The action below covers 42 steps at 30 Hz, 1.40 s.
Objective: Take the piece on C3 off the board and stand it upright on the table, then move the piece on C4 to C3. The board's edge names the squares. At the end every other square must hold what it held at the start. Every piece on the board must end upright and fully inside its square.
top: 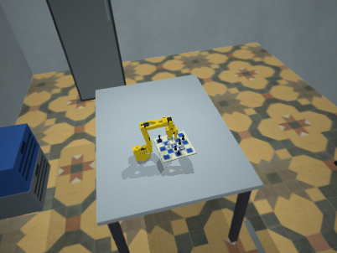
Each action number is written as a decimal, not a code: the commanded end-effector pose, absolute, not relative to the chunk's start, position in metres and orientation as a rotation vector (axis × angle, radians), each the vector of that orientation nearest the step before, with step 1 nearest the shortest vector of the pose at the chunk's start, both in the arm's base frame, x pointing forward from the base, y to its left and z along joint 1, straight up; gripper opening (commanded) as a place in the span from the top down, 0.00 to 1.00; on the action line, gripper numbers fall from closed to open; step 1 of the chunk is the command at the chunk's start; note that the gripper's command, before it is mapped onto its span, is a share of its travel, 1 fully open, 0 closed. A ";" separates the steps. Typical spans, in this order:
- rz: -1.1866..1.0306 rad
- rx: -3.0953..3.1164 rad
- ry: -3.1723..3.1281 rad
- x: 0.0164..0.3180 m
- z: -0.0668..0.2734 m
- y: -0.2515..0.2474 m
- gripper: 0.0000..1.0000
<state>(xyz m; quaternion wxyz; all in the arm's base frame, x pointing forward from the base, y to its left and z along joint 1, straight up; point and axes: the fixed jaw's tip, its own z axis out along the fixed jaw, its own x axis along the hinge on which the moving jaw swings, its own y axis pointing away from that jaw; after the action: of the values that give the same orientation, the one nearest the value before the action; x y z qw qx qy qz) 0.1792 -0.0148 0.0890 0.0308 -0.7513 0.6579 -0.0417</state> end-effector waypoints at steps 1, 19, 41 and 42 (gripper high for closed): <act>-0.095 -2.522 1.800 0.182 0.089 -0.008 0.92; -0.044 -2.910 1.146 0.189 0.085 0.009 0.91; -0.033 -2.962 1.018 0.190 0.083 0.013 0.91; -0.033 -2.962 1.018 0.190 0.083 0.013 0.91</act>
<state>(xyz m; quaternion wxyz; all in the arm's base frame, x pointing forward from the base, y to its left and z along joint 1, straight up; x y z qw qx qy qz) 0.1906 0.0106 0.0846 0.0069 -0.9428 0.3330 -0.0169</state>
